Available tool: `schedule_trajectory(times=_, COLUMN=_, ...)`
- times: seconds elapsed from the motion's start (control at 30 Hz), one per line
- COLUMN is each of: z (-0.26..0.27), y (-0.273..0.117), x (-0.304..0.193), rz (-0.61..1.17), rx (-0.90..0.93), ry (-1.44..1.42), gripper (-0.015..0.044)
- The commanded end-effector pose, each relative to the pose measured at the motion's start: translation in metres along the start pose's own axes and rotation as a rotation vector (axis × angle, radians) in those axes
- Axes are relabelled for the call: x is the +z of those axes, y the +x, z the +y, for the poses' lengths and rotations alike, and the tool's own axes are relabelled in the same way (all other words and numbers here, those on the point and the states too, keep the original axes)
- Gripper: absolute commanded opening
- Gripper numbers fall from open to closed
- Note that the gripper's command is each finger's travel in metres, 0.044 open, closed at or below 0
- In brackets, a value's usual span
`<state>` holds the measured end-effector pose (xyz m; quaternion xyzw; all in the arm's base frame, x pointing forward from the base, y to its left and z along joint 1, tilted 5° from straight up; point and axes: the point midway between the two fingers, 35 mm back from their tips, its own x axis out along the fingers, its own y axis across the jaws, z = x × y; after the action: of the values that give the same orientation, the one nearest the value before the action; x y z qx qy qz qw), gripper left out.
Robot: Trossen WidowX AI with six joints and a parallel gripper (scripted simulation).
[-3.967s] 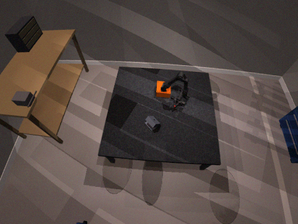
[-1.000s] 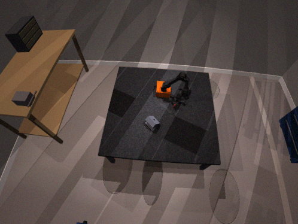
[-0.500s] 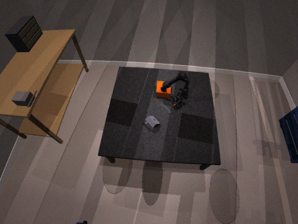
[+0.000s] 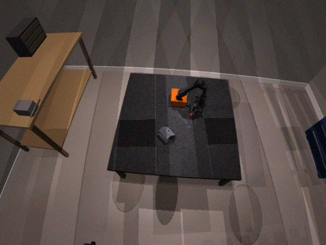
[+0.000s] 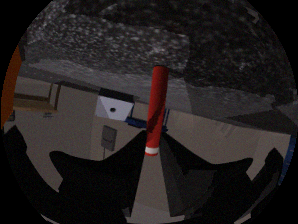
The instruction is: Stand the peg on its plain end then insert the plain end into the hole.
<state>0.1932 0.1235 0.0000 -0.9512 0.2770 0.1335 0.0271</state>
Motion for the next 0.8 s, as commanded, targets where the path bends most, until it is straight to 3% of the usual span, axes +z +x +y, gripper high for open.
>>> schedule_trajectory(times=0.0, z=0.0008, y=-0.0005, x=0.0007, rz=0.0, rx=0.0, ry=0.0, gripper=0.0049)
schedule_trajectory(times=0.77, z=0.0014, y=-0.0031, x=0.0021, rz=0.01, rx=-0.013, ry=-0.019, gripper=0.0049)
